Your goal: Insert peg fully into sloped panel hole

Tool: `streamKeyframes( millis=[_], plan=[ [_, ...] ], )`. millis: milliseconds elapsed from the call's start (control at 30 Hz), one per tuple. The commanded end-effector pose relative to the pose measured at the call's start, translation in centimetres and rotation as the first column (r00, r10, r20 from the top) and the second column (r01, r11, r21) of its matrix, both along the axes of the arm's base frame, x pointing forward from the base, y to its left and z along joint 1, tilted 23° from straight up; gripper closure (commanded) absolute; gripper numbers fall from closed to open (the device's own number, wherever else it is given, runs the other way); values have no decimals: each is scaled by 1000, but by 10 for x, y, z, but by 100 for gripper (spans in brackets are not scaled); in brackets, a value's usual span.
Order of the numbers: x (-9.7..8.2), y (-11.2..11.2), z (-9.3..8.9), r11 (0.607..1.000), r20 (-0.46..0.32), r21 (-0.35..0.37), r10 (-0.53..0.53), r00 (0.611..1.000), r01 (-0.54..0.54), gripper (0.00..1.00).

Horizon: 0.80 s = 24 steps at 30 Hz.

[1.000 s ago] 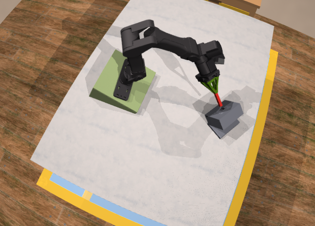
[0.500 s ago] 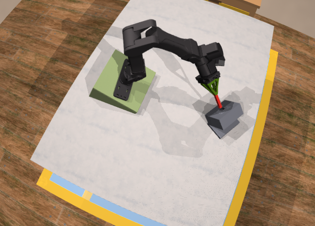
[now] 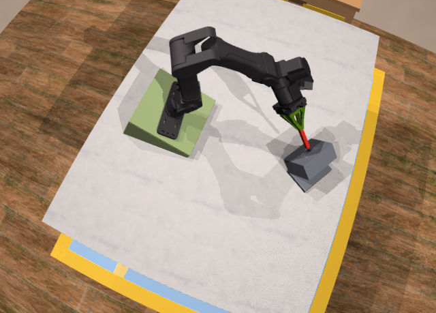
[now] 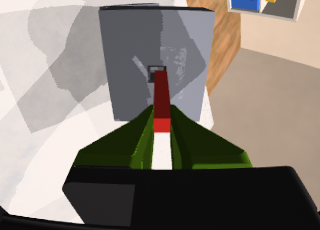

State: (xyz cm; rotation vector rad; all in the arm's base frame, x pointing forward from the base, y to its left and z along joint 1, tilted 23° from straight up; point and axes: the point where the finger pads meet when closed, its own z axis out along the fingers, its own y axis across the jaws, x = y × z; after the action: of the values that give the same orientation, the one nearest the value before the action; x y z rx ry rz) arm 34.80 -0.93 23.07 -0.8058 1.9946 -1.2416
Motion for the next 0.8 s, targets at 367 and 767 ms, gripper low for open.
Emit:
streamKeyframes(
  millis=[367, 767],
  plan=[
    [-14, 4, 3, 1000, 19, 9, -3, 1000, 3, 100],
    [-10, 0, -2, 1000, 19, 9, -3, 1000, 3, 100]
  ],
)
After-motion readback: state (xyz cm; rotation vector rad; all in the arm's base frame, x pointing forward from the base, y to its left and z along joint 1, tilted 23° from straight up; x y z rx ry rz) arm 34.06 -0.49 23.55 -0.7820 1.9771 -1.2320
